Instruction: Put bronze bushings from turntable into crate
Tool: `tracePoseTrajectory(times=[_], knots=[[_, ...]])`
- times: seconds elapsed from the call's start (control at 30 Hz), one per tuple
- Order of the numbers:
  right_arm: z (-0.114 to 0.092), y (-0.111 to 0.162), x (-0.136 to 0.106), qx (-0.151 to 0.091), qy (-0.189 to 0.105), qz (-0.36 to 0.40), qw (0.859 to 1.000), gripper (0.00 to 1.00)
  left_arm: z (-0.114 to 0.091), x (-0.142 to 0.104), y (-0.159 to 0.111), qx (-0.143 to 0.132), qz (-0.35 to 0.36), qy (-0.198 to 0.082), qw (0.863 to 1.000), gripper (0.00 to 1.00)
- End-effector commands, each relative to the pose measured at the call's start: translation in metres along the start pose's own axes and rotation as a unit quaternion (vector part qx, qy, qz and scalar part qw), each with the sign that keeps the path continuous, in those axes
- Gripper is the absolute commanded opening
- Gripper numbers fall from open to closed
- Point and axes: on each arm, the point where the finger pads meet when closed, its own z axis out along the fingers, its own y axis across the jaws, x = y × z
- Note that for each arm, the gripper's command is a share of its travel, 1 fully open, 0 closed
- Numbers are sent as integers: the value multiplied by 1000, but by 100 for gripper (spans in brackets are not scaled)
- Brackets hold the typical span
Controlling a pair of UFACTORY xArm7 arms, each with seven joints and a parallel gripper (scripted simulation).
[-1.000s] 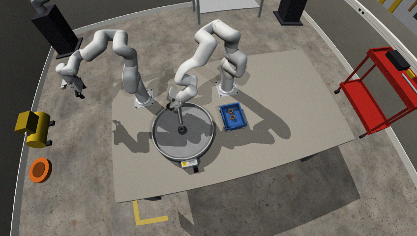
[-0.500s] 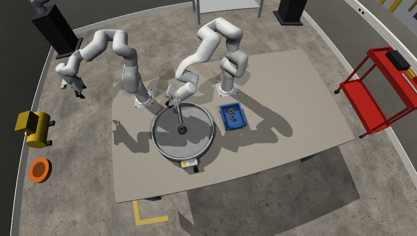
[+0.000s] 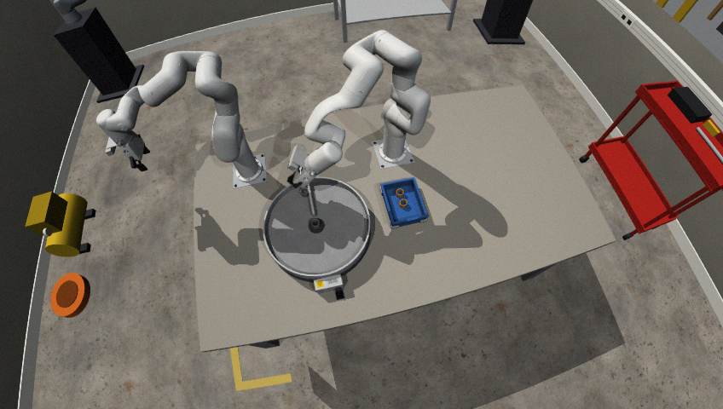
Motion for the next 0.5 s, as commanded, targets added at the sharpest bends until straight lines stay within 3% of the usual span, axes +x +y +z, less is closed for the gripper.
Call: tracePoseTrajectory(times=[0.0, 0.3, 0.37, 0.47], knots=[[-2, 0, 1, 0, 3, 0, 1000, 100, -7, -5, -2, 1, 1, 1, 1000, 0], [-2, 0, 1, 0, 3, 0, 1000, 100, -43, -49, -5, 1, 1, 1, 1000, 0], [-2, 0, 1, 0, 3, 0, 1000, 100, -43, -49, -5, 1, 1, 1, 1000, 0], [-2, 0, 1, 0, 3, 0, 1000, 100, -60, -70, -6, 1, 1, 1, 1000, 0]])
